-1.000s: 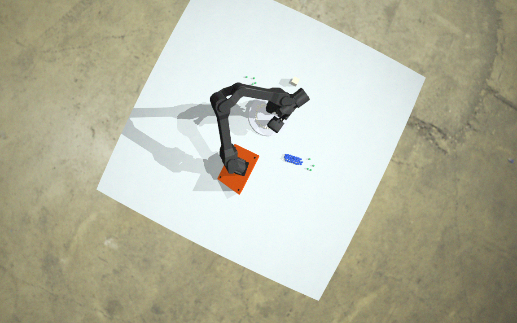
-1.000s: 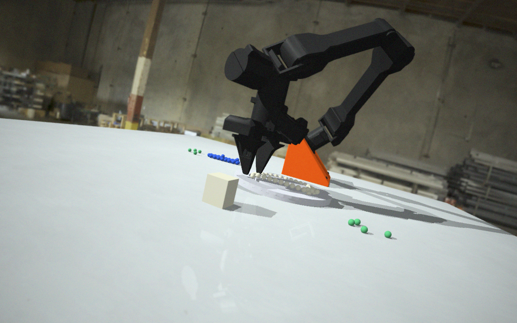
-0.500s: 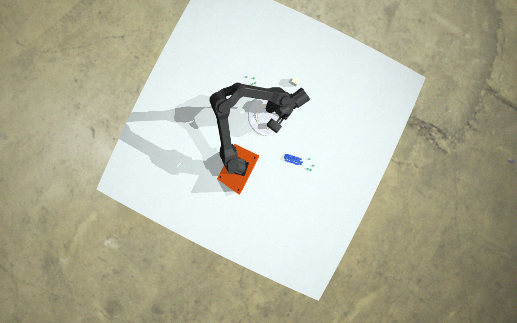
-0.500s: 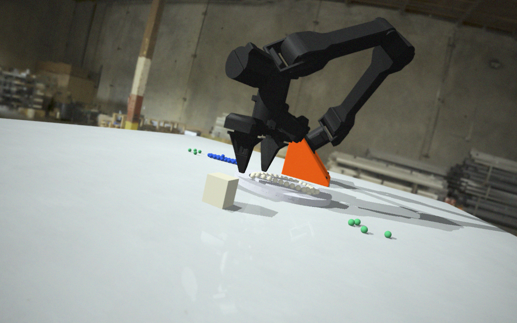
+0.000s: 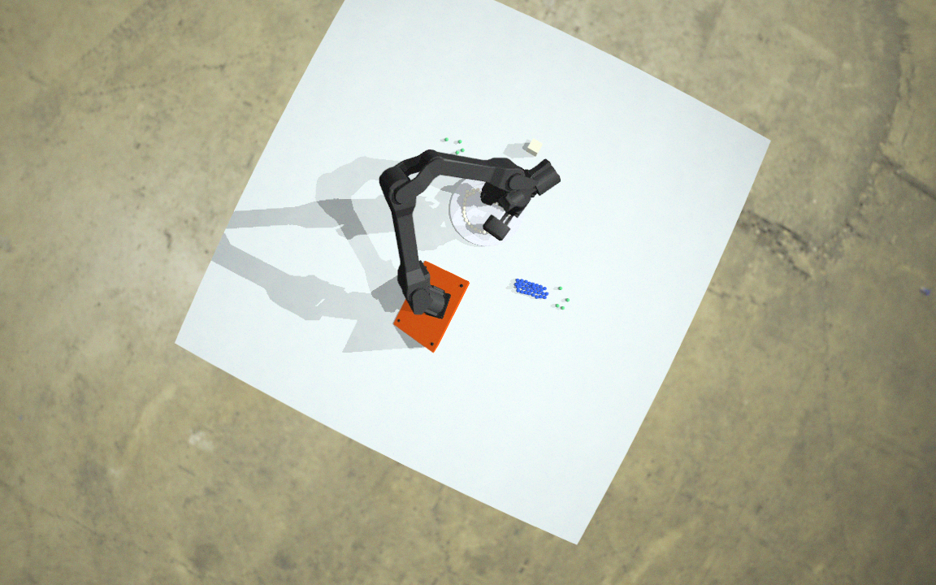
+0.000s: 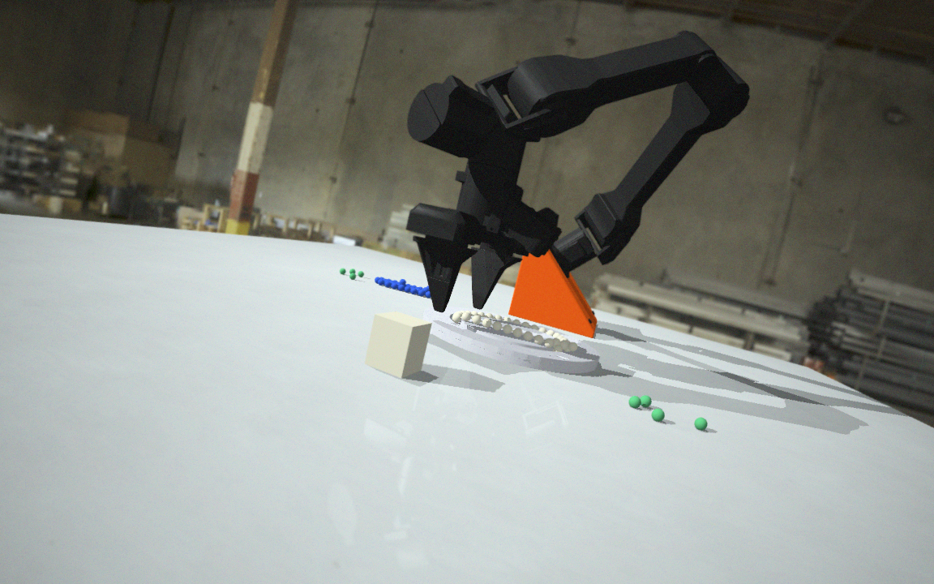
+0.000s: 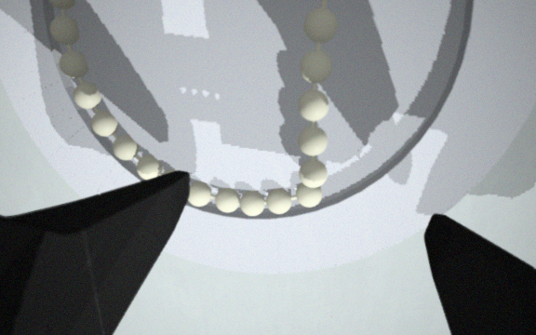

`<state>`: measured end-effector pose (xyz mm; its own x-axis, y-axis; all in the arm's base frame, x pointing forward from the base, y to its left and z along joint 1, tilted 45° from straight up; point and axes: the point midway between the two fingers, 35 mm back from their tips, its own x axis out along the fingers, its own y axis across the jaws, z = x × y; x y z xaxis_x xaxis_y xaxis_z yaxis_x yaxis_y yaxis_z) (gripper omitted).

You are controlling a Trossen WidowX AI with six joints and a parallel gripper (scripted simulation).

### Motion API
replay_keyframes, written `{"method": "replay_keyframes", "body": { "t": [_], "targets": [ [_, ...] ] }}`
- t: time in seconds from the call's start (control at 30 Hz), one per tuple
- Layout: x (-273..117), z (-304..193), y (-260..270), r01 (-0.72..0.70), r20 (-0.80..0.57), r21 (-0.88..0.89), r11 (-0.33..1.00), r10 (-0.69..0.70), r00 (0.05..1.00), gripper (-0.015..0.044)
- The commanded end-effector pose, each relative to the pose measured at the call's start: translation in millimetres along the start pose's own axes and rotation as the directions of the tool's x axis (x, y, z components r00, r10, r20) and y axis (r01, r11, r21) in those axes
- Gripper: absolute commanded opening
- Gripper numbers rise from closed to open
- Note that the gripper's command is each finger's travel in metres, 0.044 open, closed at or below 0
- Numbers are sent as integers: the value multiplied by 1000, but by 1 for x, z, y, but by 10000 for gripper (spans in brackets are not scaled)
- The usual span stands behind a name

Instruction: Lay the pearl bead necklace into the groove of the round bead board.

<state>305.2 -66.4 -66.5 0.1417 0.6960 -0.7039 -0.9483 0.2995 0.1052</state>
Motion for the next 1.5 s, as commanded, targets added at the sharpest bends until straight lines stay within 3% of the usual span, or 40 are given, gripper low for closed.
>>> {"method": "replay_keyframes", "body": {
  "t": [0.0, 0.27, 1.33, 1.47],
  "targets": [
    [-15, 4, -1, 5, -4, -59, 998, -5, 1000, 335],
    [-30, 10, 1, 5, -4, -124, 992, -6, 1000, 125],
    [9, 10, 1, 5, -2, -124, 992, -6, 1000, 120],
    [6, 10, 0, 4, -7, -127, 992, -5, 1000, 15]
  ]
}}
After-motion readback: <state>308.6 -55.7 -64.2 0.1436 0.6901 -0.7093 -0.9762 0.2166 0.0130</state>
